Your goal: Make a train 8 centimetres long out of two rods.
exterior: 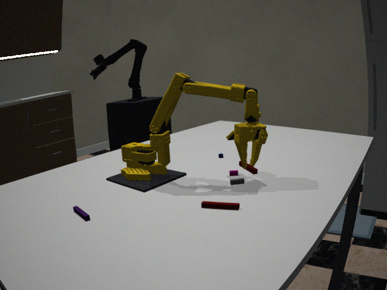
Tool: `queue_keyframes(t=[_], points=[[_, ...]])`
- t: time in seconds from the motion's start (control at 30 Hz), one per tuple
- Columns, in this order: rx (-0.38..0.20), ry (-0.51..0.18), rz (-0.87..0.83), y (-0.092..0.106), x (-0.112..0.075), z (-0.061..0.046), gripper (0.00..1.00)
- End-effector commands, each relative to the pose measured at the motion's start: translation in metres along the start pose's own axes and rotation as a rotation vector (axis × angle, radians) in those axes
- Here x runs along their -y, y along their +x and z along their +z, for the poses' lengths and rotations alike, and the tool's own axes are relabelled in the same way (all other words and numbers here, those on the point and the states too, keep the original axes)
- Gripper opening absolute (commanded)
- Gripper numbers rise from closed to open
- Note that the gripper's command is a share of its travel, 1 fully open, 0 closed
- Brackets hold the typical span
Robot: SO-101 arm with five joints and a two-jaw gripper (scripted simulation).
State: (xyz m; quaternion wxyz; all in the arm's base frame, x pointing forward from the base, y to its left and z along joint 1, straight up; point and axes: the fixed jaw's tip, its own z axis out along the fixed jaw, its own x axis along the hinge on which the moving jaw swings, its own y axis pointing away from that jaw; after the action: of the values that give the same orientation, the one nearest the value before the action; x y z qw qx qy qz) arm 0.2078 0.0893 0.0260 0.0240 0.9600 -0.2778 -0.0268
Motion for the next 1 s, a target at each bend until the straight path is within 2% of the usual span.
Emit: queue_keyframes(t=[0.0, 0.07, 0.3, 0.57, 0.63, 0.97], points=[[-0.025, 0.033, 0.018, -0.03, 0.017, -0.002, 0.0], [-0.025, 0.033, 0.018, -0.03, 0.017, -0.002, 0.0], [-0.031, 0.03, 0.031, -0.08, 0.029, 0.0, 0.0], [-0.037, 0.029, 0.042, -0.125, 0.029, 0.004, 0.0], [-0.037, 0.029, 0.042, -0.125, 0.029, 0.004, 0.0], [-0.042, 0.029, 0.05, -0.155, 0.024, 0.006, 0.0]])
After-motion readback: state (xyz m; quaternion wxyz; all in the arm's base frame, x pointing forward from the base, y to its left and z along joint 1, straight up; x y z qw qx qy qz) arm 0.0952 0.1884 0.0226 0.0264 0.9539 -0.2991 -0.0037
